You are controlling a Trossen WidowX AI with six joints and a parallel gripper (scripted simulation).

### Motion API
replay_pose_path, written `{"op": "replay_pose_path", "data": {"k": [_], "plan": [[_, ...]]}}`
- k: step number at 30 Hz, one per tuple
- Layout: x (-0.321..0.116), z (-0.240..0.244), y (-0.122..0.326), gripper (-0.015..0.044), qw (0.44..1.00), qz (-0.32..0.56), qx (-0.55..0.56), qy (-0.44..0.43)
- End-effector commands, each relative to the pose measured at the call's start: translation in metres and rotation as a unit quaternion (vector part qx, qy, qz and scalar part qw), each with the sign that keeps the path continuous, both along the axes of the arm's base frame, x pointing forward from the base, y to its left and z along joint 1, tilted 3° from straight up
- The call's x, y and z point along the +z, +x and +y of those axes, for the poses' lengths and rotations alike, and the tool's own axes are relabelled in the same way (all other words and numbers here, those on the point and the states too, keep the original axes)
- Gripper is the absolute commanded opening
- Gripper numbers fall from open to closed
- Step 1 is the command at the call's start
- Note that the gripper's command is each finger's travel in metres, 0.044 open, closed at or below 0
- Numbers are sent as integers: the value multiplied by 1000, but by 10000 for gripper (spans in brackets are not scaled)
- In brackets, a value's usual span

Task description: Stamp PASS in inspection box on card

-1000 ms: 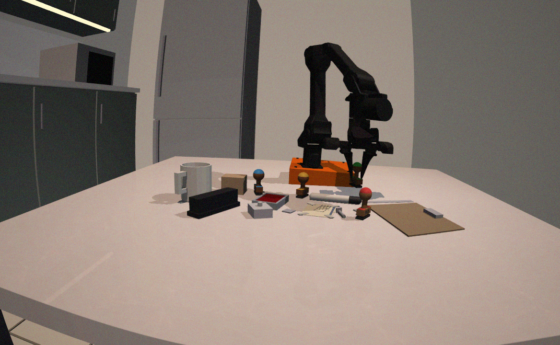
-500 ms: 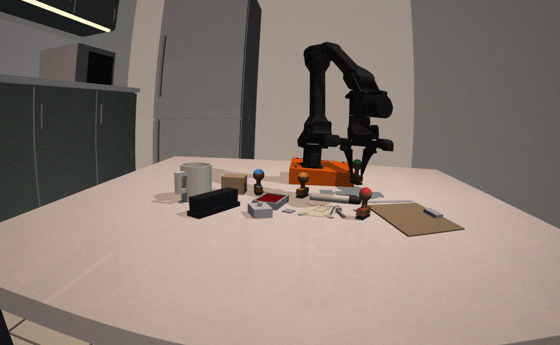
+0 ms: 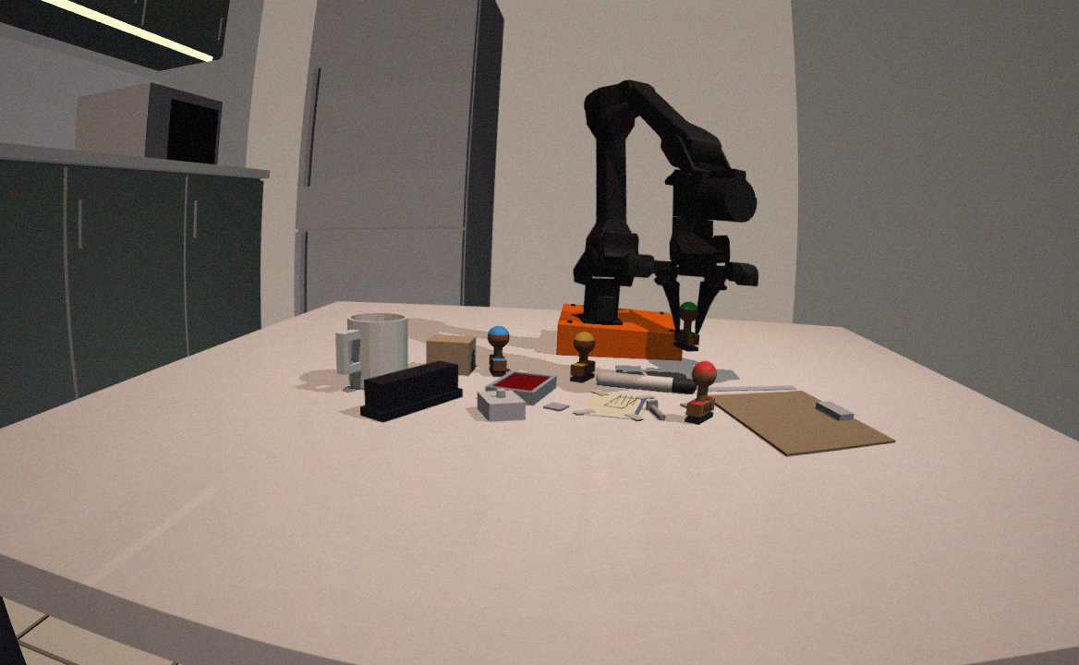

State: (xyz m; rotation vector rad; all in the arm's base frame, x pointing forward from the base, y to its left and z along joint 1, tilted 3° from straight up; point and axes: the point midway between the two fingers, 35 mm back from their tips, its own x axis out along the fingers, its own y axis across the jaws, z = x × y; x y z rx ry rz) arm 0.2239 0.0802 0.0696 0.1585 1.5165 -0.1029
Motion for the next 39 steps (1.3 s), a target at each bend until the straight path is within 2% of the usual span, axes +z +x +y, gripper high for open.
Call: {"op": "replay_pose_path", "data": {"k": [1, 39], "plan": [[4, -1, 1, 0, 1000, -4, 1, -1], [21, -10, 5, 0, 1000, -4, 1, -2]]}}
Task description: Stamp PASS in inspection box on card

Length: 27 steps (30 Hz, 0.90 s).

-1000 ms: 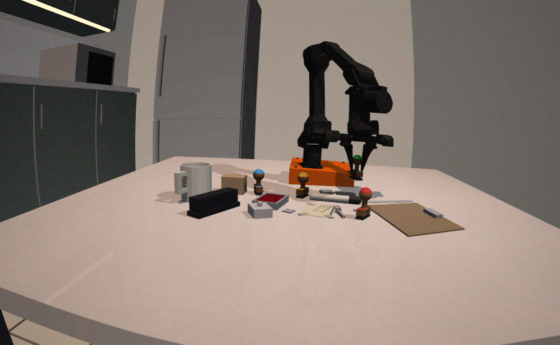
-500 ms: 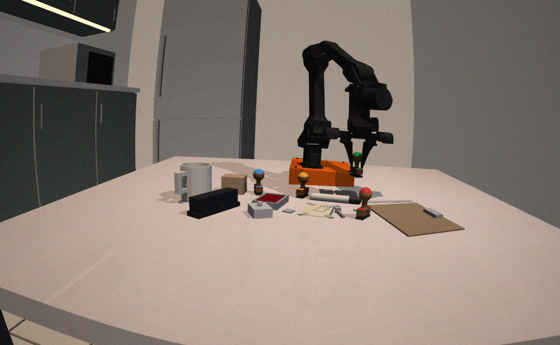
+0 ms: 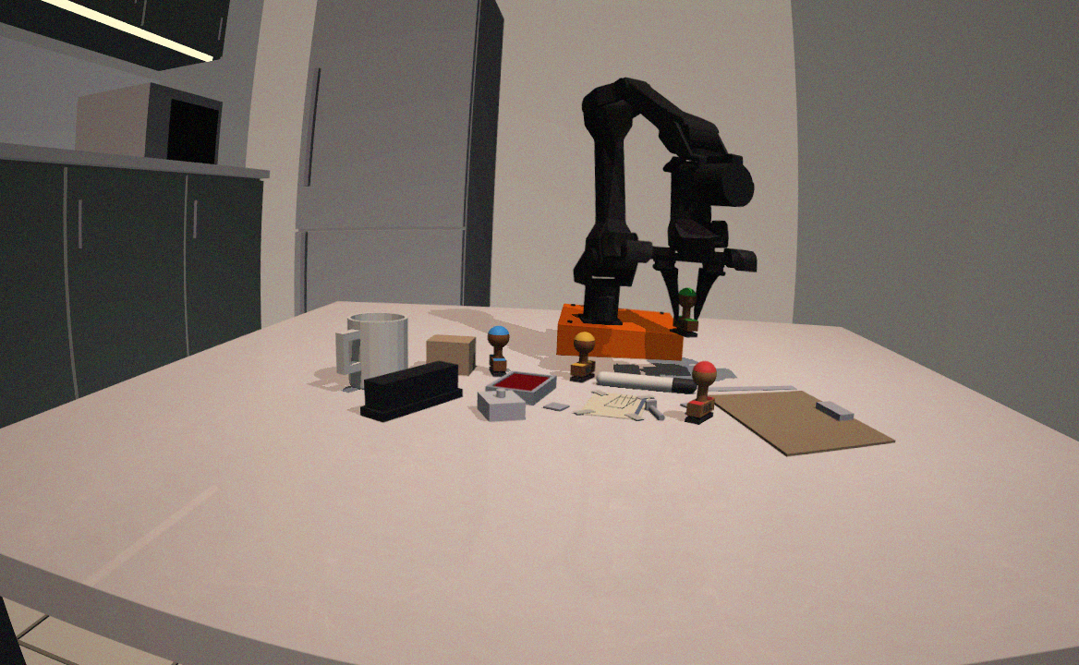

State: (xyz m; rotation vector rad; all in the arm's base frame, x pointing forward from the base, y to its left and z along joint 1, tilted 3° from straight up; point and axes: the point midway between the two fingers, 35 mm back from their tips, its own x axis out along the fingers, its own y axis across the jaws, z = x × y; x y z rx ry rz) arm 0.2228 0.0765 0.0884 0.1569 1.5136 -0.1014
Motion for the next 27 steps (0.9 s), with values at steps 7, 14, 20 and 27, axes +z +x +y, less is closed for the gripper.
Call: {"op": "replay_pose_path", "data": {"k": [7, 14, 20, 27], "plan": [[3, -32, 24, 0, 1000, -2, 0, -3], [4, -60, 39, 0, 1000, -2, 0, -5], [4, -87, 49, 0, 1000, -2, 0, -6], [4, -121, 57, 0, 1000, -3, 0, -7]]}}
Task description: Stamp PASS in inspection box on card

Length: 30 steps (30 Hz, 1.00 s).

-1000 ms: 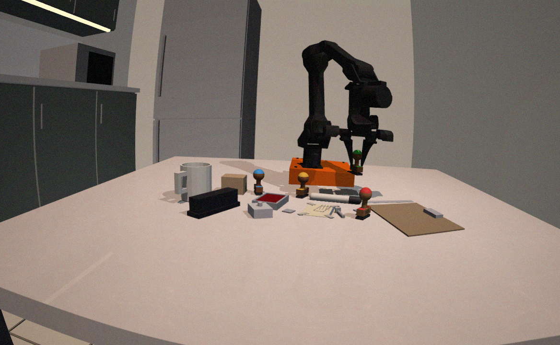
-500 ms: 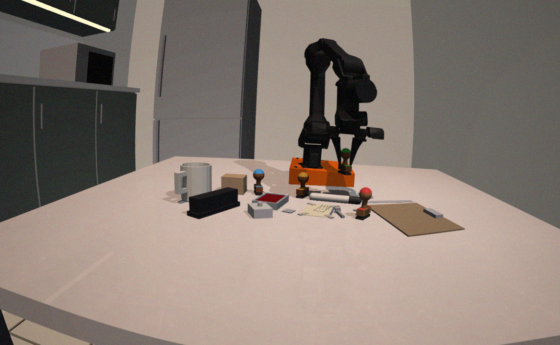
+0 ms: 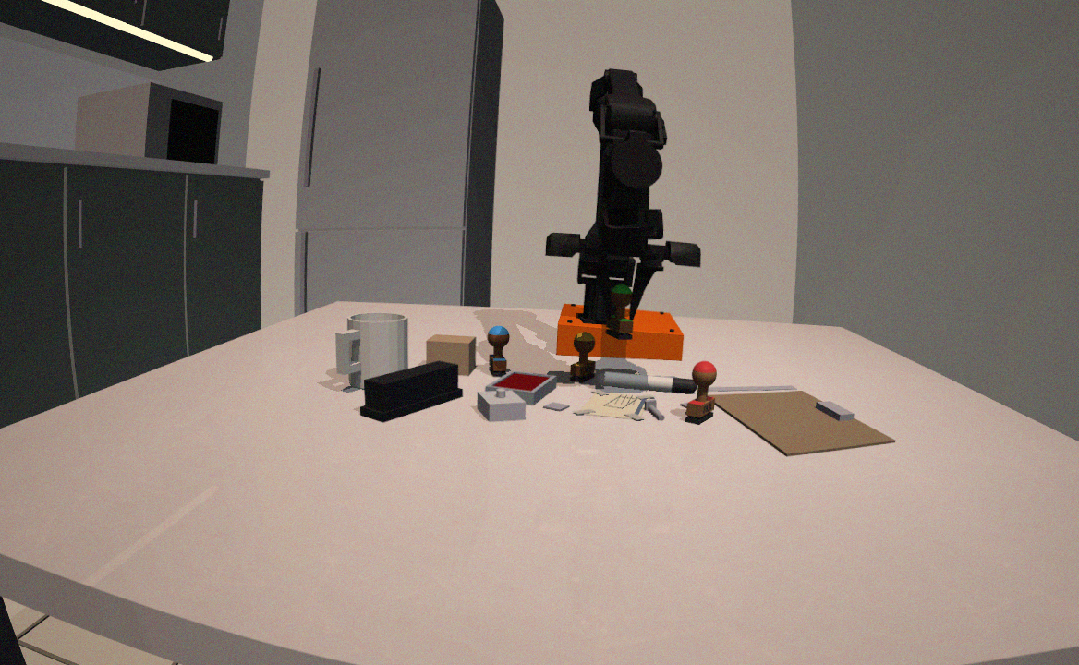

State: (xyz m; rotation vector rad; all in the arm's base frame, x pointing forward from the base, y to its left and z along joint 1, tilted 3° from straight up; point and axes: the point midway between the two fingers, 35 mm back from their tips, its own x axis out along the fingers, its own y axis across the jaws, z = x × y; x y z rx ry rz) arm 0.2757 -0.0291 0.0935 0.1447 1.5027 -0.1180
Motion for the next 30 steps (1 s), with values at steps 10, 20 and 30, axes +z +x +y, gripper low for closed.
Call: {"op": "replay_pose_path", "data": {"k": [10, 20, 30], "plan": [[-2, -67, 8, 0, 1000, 1, 2, 1], [-5, -117, 3, 0, 1000, 1, 2, -1], [-8, -118, 3, 0, 1000, 0, 2, 0]]}}
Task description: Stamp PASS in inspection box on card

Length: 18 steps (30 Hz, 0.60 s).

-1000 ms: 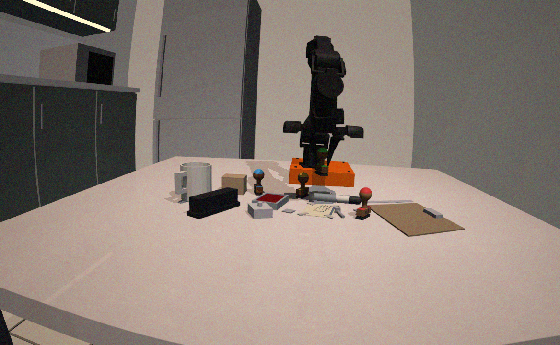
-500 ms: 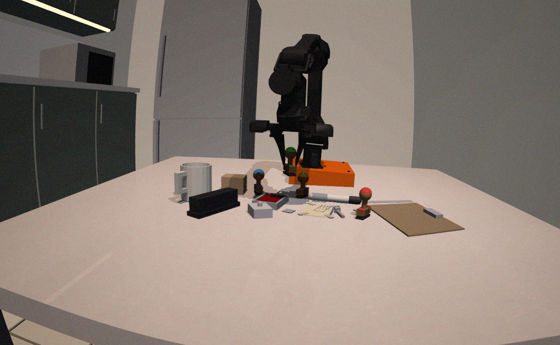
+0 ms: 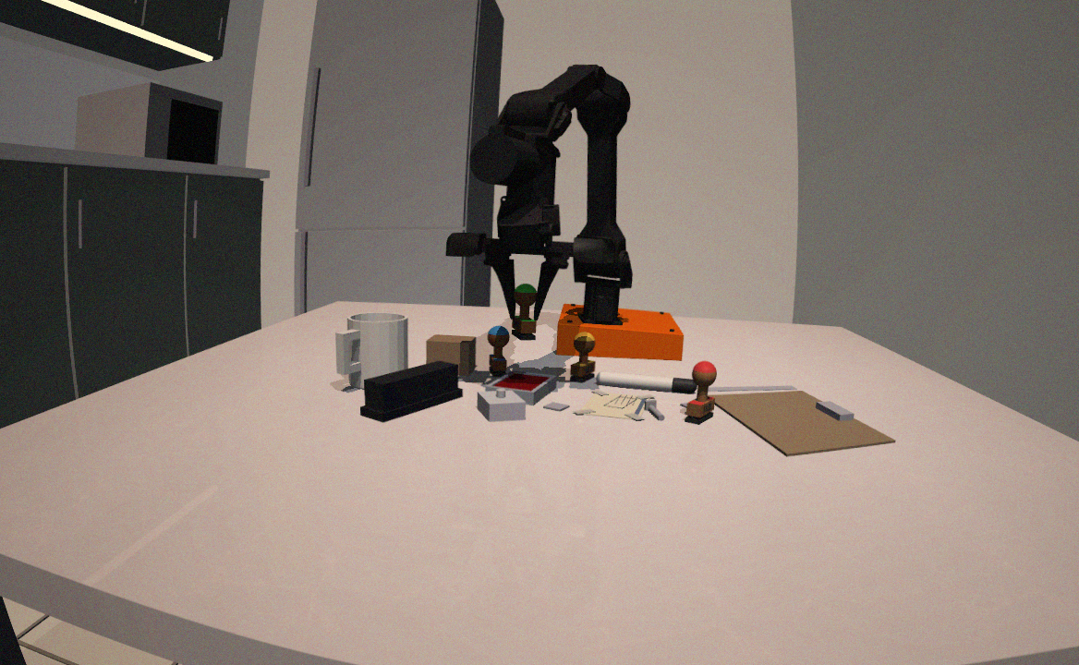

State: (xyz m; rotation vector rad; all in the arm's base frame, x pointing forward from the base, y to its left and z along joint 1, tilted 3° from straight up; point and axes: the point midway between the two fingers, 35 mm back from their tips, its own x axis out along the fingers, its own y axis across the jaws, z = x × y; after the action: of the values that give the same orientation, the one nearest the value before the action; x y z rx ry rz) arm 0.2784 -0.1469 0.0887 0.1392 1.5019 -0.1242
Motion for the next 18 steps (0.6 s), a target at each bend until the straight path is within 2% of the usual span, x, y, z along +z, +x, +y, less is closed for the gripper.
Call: {"op": "replay_pose_path", "data": {"k": [1, 18], "plan": [[-4, 0, 1, 0, 1000, 1, 2, 3], [-15, -1, 2, 0, 1000, 0, 2, 4]]}}
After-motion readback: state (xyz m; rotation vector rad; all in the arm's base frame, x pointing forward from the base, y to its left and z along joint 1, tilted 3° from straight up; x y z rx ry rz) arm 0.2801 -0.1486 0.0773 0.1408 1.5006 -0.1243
